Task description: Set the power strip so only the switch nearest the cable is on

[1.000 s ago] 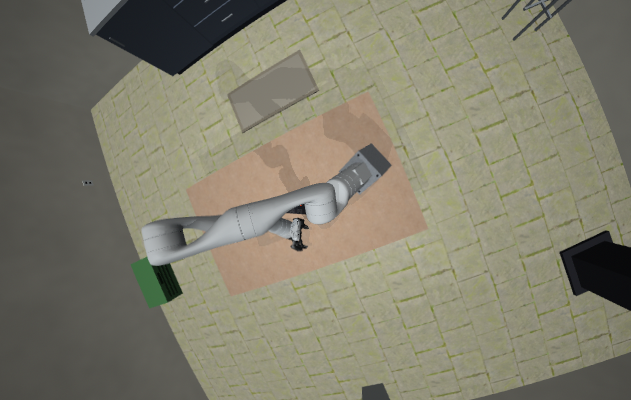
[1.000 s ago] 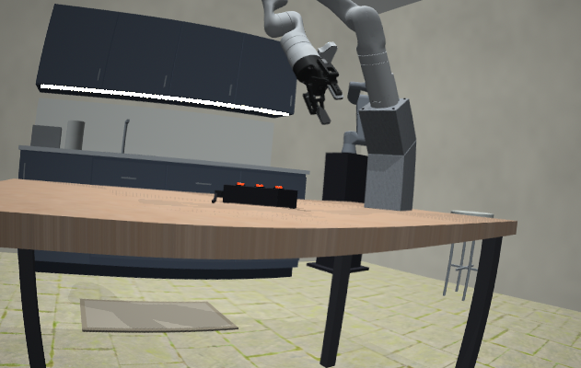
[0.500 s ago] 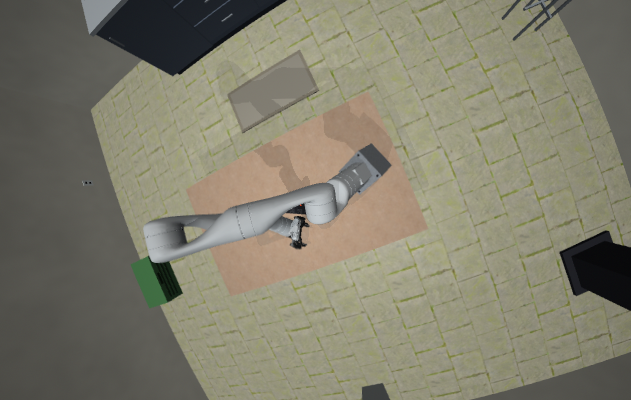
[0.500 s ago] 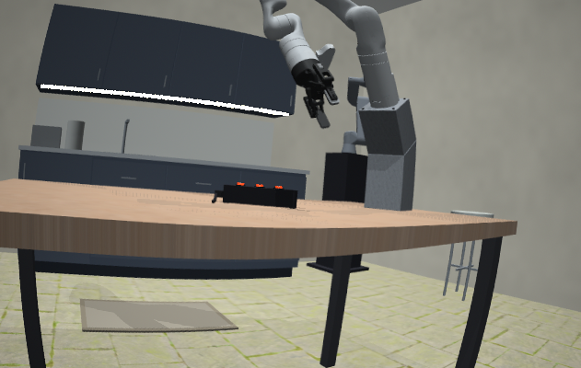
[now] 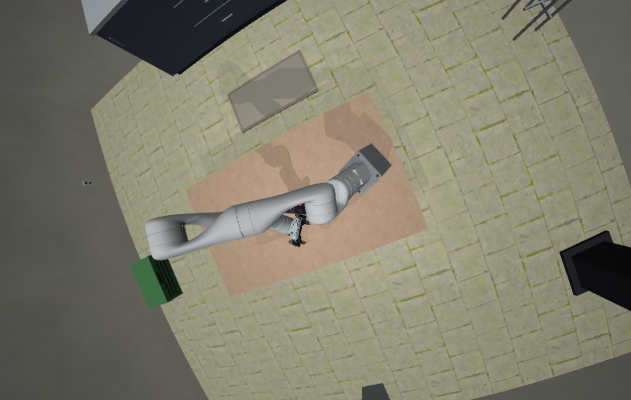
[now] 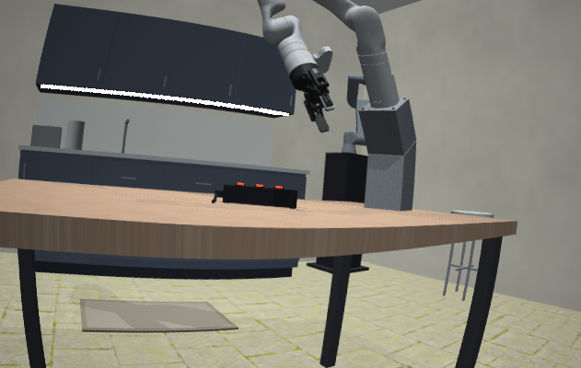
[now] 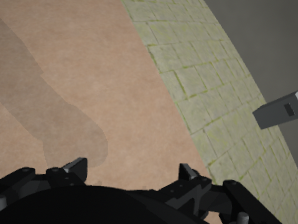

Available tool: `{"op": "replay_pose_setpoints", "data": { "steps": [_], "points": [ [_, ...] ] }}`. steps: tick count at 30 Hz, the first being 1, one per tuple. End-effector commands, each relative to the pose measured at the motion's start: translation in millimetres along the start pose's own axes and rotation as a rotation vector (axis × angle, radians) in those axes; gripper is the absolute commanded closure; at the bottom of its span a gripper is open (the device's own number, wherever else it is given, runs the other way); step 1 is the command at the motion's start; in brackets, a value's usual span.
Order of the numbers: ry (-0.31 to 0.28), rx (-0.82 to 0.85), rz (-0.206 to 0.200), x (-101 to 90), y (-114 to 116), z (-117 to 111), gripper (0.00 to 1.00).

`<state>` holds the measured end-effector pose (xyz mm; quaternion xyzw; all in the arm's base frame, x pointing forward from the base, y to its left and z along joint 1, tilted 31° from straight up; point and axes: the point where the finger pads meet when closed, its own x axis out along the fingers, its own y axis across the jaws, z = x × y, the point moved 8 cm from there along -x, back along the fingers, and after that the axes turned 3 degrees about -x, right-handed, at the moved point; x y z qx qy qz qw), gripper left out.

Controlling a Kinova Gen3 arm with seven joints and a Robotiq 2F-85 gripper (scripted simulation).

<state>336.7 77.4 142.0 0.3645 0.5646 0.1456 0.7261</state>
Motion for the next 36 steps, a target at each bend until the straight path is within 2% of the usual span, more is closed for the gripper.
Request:
{"op": "replay_pose_setpoints", "data": {
  "steps": [1,6,7,12,13,18,19,36],
  "points": [
    [-0.004,0.05,-0.008,1.9,-5,2,0.0],
    [-0.004,0.05,-0.008,1.9,-5,2,0.0],
    [-0.01,0.098,-0.018,3.4,-11,5,0.0],
    [-0.01,0.098,-0.018,3.4,-11,5,0.0],
    [-0.017,0.147,-0.027,4.9,-16,7,0.0],
    [-0.017,0.147,-0.027,4.9,-16,7,0.0],
    [-0.025,0.195,-0.037,6.2,-22,10,0.0],
    [-0.043,0.289,-0.058,8.5,-33,15,0.0]
  ]
}}
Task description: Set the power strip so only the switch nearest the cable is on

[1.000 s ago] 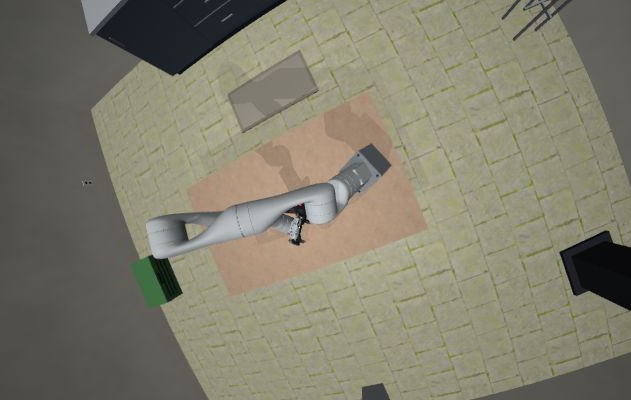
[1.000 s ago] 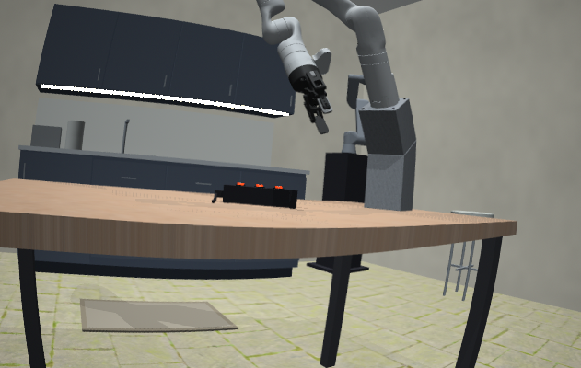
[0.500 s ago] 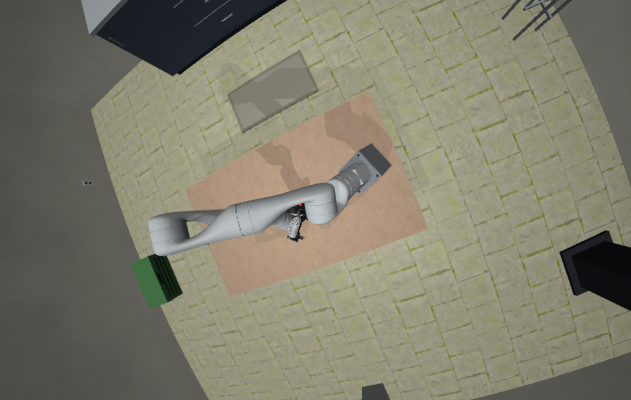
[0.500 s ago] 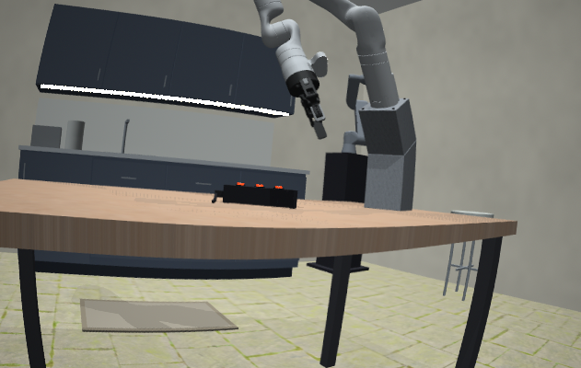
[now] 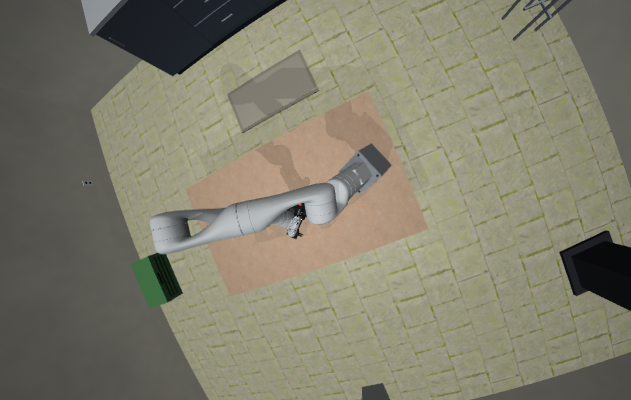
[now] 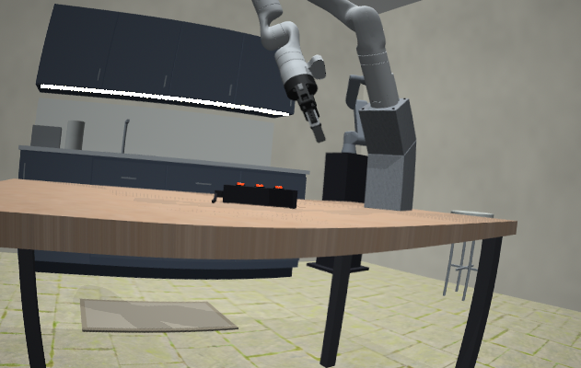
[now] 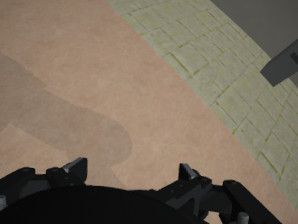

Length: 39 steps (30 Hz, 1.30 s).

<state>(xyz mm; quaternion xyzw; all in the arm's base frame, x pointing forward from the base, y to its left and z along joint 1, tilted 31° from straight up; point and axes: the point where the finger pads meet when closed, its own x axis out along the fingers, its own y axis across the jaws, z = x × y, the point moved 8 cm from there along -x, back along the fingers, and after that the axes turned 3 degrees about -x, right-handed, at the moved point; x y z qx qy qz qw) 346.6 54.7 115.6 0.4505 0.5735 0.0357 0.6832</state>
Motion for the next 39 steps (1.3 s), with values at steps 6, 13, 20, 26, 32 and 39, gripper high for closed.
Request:
{"op": "replay_pose_setpoints", "data": {
  "steps": [6,13,20,26,32,39],
  "points": [
    [-0.009,0.052,-0.011,2.1,-6,4,0.0],
    [-0.021,0.097,-0.021,3.4,-10,8,0.0],
    [-0.045,0.185,-0.04,5.4,-20,17,0.0],
    [-0.059,0.228,-0.049,6.1,-24,21,0.0],
    [-0.073,0.269,-0.057,6.7,-29,25,0.0],
    [-0.088,0.309,-0.066,7.0,-33,29,0.0]
  ]
}}
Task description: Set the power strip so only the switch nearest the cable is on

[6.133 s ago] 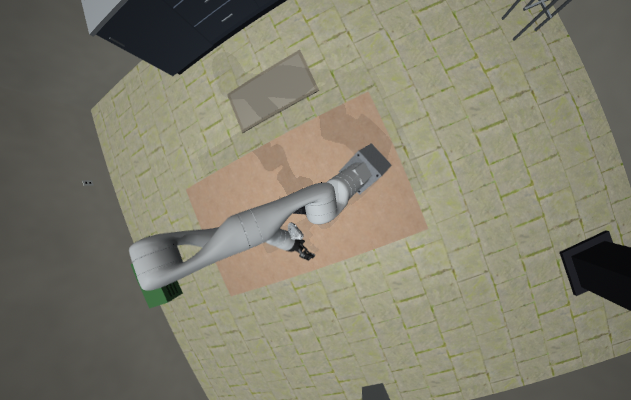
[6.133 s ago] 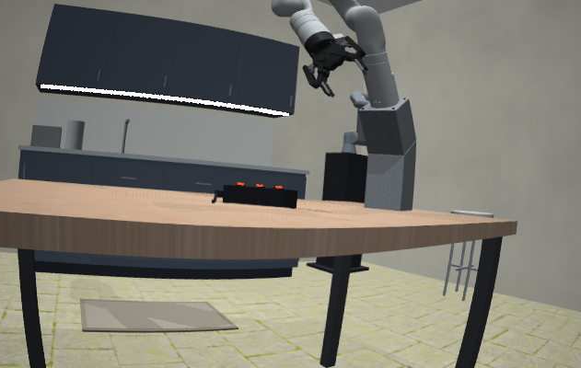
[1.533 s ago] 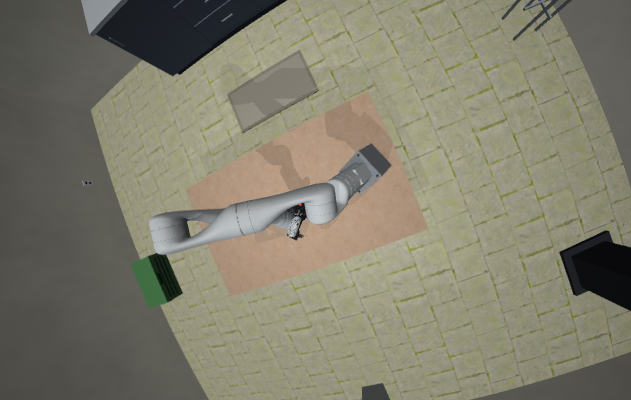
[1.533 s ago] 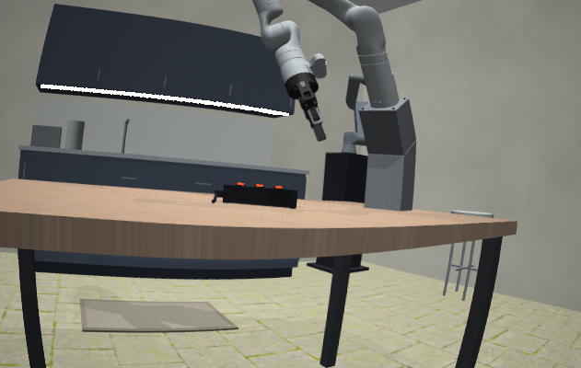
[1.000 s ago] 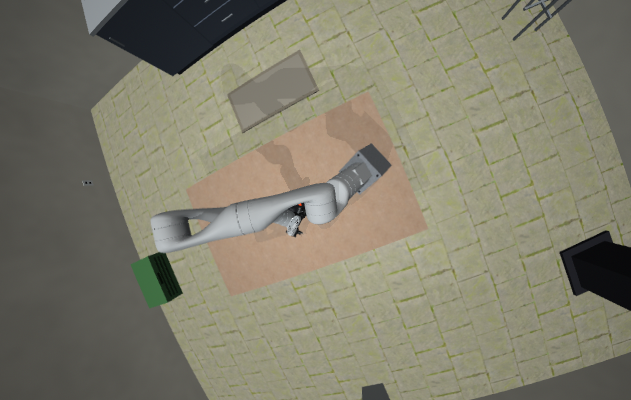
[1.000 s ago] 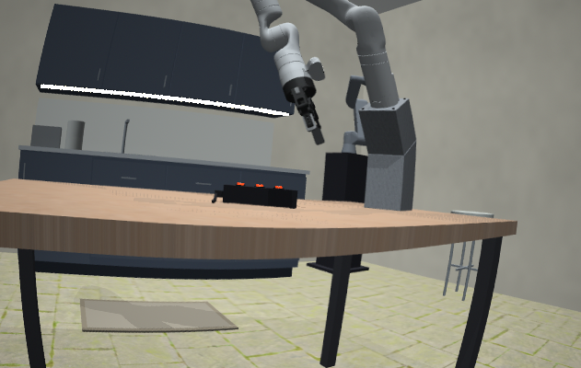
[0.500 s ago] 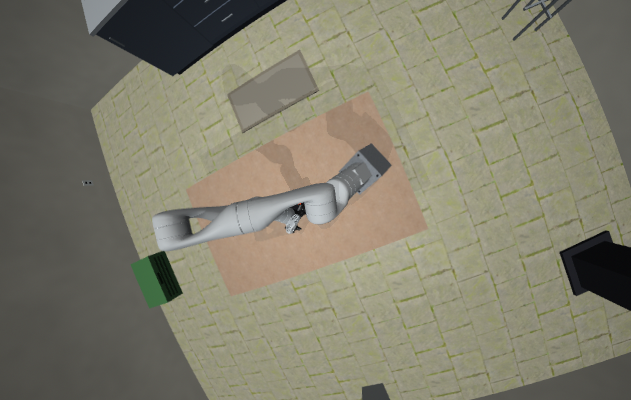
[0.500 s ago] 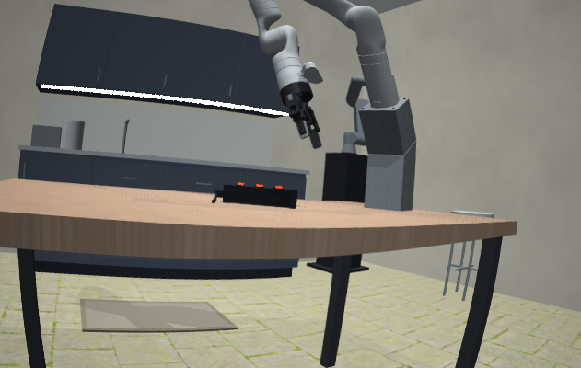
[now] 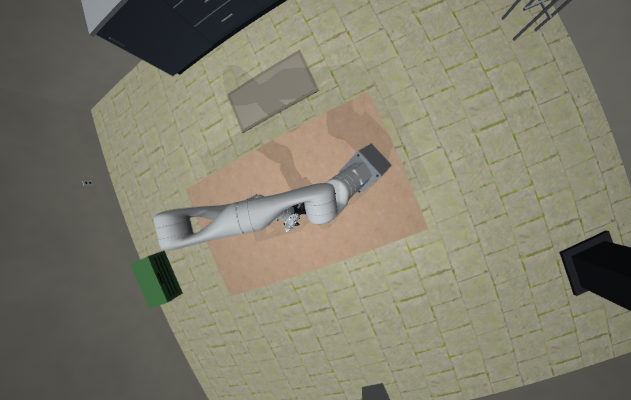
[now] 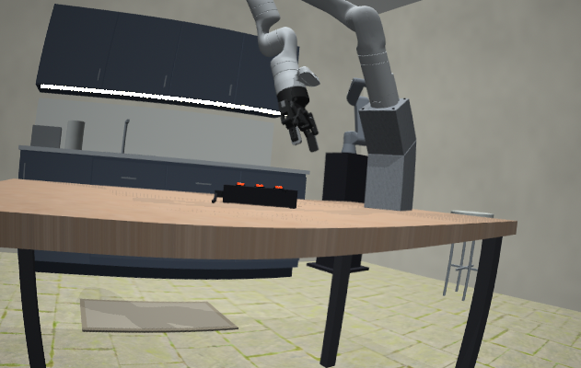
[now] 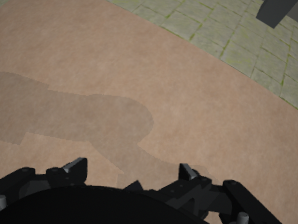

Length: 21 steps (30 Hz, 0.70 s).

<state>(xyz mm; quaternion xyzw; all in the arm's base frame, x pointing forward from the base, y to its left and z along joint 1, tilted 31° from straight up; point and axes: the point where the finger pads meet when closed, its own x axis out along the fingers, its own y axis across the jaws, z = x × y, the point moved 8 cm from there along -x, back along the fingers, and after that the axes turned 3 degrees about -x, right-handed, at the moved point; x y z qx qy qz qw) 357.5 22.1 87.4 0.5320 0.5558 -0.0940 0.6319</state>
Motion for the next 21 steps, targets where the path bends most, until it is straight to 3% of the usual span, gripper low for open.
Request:
{"op": "replay_pose_setpoints", "data": {
  "steps": [1,21],
  "points": [
    [0.0,0.003,-0.001,0.6,0,0,0.0],
    [-0.064,0.15,-0.025,3.0,-11,21,0.0]
  ]
}}
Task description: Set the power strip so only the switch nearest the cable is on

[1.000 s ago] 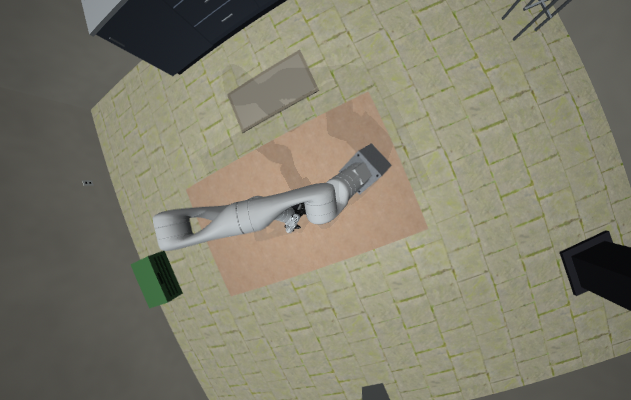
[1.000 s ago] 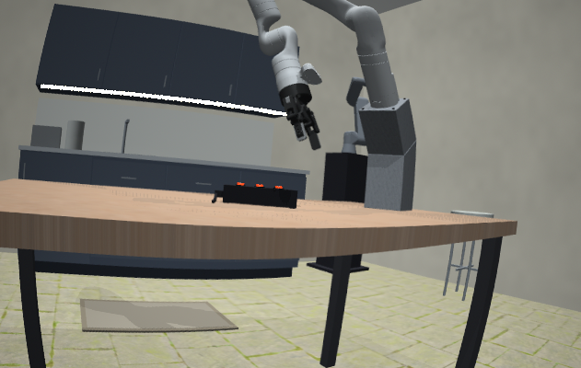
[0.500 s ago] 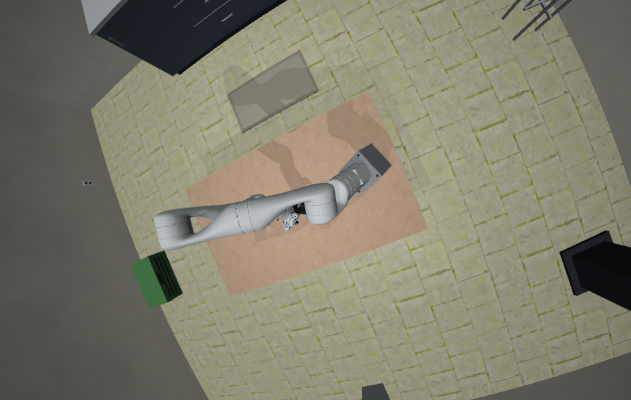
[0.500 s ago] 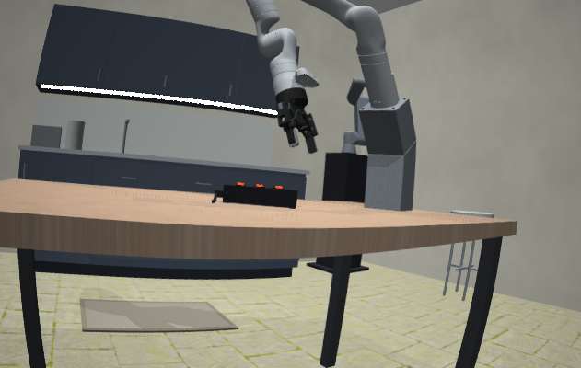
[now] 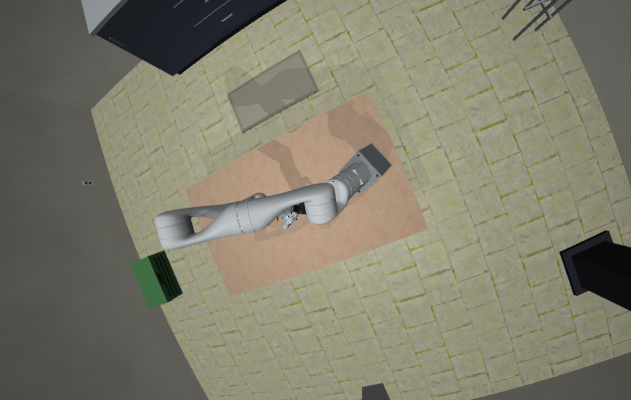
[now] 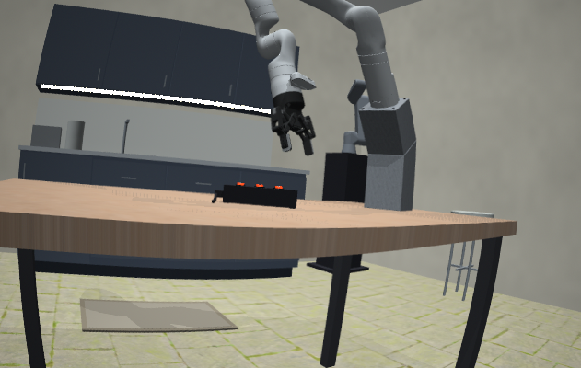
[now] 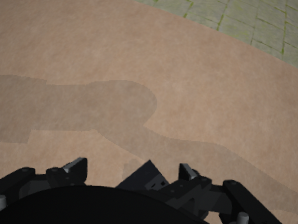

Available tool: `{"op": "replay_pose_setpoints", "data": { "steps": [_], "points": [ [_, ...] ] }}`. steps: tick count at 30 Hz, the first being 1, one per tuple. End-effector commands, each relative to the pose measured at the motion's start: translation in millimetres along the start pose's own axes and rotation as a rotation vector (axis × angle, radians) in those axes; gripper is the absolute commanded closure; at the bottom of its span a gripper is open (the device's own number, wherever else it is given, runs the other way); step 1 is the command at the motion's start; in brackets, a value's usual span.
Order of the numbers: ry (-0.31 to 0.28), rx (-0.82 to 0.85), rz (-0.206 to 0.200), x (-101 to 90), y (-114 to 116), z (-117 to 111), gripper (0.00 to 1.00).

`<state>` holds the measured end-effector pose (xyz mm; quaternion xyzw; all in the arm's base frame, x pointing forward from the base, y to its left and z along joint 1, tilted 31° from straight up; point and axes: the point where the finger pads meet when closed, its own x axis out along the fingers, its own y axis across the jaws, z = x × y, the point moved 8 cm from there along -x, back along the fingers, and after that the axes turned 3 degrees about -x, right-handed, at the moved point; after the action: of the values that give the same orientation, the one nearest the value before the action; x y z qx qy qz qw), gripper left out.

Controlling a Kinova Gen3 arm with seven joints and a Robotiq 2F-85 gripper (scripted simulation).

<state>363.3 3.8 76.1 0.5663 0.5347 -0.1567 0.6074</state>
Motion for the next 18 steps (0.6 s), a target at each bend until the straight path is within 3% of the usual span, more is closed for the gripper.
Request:
{"op": "replay_pose_setpoints", "data": {
  "steps": [1,18],
  "points": [
    [-0.004,0.007,-0.002,0.5,0,1,0.0],
    [-0.054,0.103,-0.011,1.4,-4,17,0.0]
  ]
}}
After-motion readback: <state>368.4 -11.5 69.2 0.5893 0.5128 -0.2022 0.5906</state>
